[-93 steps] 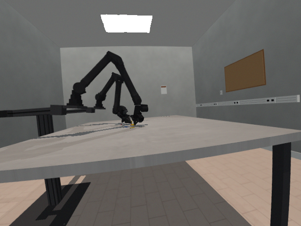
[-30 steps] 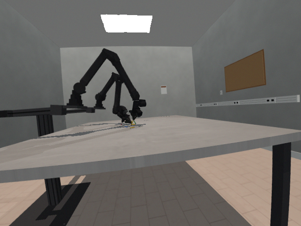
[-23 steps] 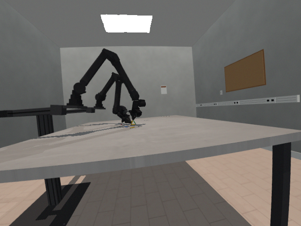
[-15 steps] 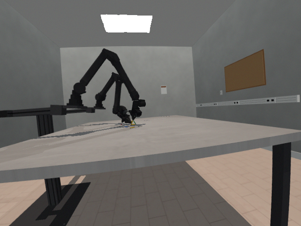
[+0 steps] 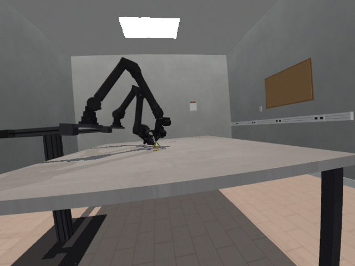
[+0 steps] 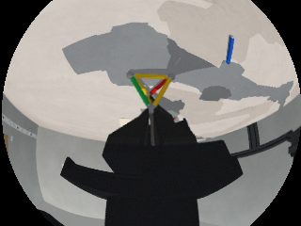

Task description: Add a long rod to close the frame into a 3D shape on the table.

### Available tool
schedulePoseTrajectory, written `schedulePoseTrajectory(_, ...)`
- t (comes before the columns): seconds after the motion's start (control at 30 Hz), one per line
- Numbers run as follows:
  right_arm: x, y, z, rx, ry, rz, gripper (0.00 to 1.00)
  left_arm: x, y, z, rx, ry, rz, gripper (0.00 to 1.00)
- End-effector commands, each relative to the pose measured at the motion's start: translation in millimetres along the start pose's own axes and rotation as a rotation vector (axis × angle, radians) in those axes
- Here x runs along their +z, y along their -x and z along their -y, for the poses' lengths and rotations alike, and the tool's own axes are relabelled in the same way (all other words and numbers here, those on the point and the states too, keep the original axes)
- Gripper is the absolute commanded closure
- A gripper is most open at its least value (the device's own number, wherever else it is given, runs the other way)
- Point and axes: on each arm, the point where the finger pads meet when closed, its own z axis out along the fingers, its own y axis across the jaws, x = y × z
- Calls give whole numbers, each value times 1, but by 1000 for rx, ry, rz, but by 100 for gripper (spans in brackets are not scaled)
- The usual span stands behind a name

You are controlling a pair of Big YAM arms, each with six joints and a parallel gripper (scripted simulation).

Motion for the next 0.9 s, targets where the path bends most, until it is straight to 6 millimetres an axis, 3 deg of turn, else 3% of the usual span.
schedulePoseTrajectory(0.0, 8, -11, 4, -3, -6, -4, 100, 0, 8, -4, 1, 10, 25, 100)
schedulePoseTrajectory(0.23, 2, -12, -9, 10, 32, 9, 100, 0, 8, -4, 1, 10, 25, 100)
schedulePoseTrajectory(0.67, 2, -12, -9, 10, 32, 9, 100, 0, 8, -4, 1, 10, 25, 100)
schedulePoseTrajectory(0.77, 2, -12, -9, 10, 32, 9, 66, 0, 8, -4, 1, 10, 25, 100)
schedulePoseTrajectory(0.83, 2, -12, -9, 10, 32, 9, 63, 0, 8, -4, 1, 10, 25, 100)
schedulePoseTrajectory(0.87, -8, -12, -11, 4, 40, 8, 63, 0, 8, -4, 1, 10, 25, 100)
